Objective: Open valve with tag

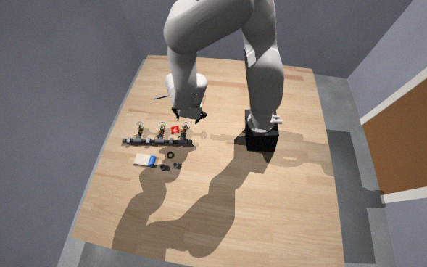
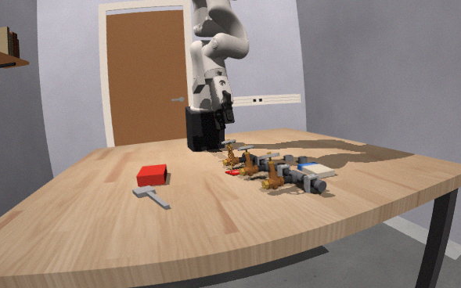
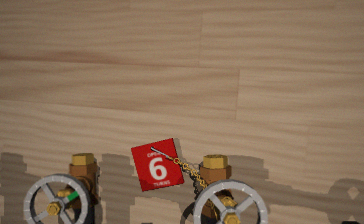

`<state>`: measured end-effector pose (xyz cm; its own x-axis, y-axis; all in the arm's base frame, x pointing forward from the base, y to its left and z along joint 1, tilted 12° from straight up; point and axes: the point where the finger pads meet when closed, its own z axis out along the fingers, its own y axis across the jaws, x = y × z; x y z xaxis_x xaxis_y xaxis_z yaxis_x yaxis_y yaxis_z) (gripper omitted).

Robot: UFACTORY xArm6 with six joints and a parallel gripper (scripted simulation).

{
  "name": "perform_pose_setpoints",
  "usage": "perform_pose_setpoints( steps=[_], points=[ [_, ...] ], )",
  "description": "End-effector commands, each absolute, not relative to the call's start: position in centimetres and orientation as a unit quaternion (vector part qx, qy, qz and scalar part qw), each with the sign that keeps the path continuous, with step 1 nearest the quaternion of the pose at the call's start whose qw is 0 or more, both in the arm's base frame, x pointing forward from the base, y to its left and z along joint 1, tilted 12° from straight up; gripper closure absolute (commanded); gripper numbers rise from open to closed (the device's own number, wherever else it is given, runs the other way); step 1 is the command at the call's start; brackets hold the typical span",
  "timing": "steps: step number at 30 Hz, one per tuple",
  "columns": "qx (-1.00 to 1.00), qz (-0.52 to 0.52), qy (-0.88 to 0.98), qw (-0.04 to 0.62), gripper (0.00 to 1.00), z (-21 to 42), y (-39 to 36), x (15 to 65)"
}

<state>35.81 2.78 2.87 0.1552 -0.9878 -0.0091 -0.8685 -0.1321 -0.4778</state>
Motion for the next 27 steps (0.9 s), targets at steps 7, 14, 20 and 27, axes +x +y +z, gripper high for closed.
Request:
perform_pose_setpoints(
  steps=[7,14,20,27],
  points=[
    [-0.735,-0.161,0.631,0.190,0.00,2.92,2.79,35.87],
    [-0.735,-0.161,0.631,0.190,0.00,2.90,2.80,35.88],
    [-0.735,-0.162,0.631,0.190,0.00,2.68,2.82,35.99],
    [-0.735,-0.162,0.631,0.190,0.00,2.17,2.88,36.26]
  ],
)
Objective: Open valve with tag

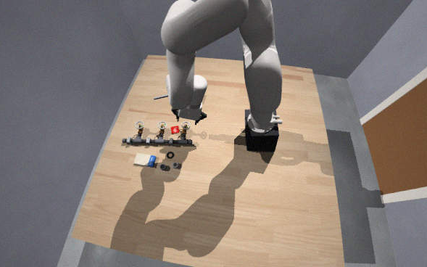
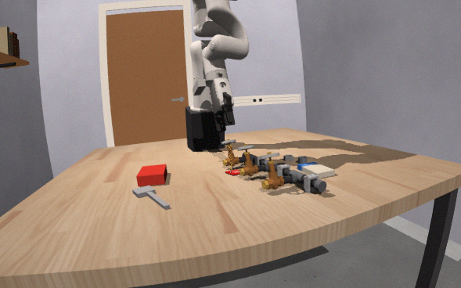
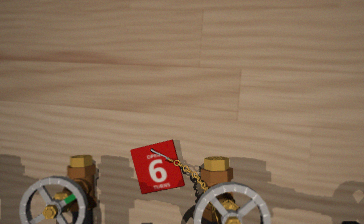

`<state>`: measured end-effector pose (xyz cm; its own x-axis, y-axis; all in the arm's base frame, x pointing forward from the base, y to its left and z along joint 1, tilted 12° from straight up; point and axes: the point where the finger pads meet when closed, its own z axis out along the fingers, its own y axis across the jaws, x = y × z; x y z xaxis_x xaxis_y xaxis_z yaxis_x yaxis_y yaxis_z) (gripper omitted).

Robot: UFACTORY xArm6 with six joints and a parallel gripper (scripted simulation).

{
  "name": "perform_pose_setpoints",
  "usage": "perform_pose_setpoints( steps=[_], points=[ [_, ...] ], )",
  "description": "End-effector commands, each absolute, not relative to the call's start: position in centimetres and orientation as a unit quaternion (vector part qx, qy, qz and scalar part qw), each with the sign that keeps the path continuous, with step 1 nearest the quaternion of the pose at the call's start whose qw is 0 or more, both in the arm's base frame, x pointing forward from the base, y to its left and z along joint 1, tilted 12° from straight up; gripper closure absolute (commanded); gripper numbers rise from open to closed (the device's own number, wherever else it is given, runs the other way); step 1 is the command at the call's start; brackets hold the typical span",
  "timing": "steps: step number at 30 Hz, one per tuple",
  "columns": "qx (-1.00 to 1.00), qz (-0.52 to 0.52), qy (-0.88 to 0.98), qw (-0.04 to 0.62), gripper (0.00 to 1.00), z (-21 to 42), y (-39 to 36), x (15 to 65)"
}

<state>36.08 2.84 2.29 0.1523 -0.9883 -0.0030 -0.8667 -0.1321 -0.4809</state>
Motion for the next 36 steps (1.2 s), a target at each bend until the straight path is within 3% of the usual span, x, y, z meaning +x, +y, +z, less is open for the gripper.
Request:
perform_pose_setpoints(
  steps=[1,31,32,36],
  points=[
    [-0.735,-0.162,0.631,0.190,0.00,2.0,2.9,36.3],
    [-0.735,-0.162,0.631,0.190,0.00,-2.5,3.4,38.7],
    [-0.735,-0.162,0.631,0.190,1.00,-2.5,3.4,38.7],
    [-0.735,-0.162,0.631,0.190,1.00,-2.5,3.4,38.7]
  ],
)
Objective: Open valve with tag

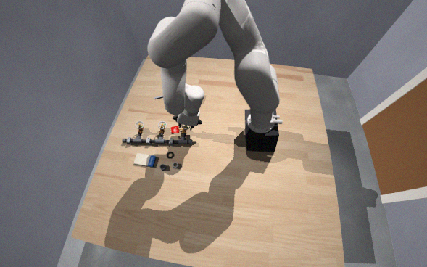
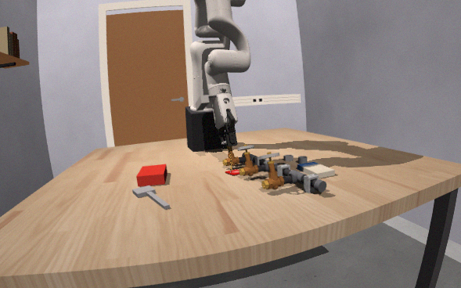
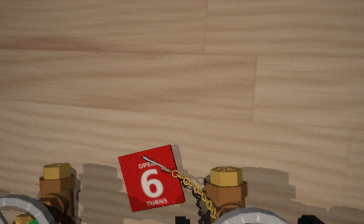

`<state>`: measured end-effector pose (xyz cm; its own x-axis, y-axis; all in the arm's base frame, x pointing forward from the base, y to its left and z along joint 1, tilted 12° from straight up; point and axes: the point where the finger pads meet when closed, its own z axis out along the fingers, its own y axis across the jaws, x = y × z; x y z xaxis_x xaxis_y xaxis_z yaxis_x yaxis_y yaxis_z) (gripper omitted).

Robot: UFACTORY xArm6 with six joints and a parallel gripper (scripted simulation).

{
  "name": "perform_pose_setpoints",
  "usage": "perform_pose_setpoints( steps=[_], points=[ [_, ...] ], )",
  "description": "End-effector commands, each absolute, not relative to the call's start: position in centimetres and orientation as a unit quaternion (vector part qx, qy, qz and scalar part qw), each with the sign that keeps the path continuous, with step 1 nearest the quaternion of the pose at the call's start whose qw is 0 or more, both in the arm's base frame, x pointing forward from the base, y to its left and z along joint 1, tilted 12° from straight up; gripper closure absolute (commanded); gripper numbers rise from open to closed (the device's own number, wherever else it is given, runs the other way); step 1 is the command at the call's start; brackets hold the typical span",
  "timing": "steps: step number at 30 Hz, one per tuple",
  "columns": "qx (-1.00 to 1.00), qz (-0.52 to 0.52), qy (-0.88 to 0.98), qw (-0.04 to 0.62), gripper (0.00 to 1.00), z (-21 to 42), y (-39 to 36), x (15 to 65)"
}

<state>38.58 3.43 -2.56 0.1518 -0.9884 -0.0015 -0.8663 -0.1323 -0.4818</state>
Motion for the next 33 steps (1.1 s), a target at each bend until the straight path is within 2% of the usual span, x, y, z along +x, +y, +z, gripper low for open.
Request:
perform_pose_setpoints(
  steps=[1,33],
  points=[
    [-0.735,-0.162,0.631,0.190,1.00,-2.51,3.44,38.65],
    [-0.753,-0.168,0.608,0.185,1.00,-2.51,3.44,38.65]
  ],
)
